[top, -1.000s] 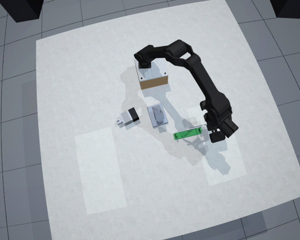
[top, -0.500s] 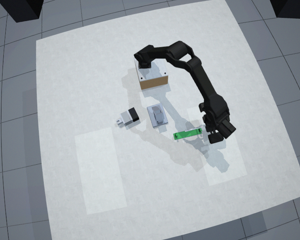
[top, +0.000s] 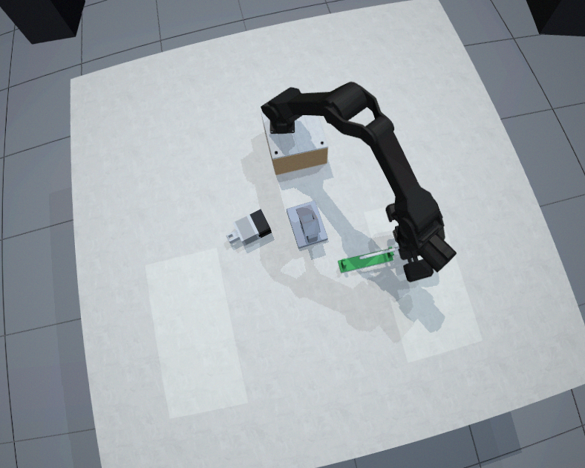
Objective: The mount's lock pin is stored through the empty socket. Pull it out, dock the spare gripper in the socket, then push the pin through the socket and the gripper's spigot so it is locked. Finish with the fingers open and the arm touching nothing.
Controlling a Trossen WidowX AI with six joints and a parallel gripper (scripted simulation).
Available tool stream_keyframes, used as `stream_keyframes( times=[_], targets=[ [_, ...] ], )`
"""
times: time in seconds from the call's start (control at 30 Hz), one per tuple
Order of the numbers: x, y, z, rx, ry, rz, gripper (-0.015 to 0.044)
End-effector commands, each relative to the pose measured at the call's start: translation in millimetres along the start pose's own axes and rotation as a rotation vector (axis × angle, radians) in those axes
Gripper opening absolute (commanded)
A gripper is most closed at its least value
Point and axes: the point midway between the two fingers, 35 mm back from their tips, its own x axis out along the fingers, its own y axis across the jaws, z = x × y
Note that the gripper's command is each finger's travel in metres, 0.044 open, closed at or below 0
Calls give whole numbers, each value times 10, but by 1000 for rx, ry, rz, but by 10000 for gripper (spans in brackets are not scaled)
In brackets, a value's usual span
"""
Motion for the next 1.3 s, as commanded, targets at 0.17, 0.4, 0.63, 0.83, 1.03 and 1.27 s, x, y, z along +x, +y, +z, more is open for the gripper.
stream_keyframes(
  times=[0.17,0.4,0.63,0.83,1.03,1.27],
  targets=[
    [141,17,-31,6,-1,-2,0],
    [159,17,-34,6,-1,-4,0],
    [152,16,-33,0,-2,-4,26],
    [152,16,-33,0,-2,-4,184],
    [126,16,-29,0,-2,-4,200],
    [-54,41,-12,3,5,9,200]
  ],
)
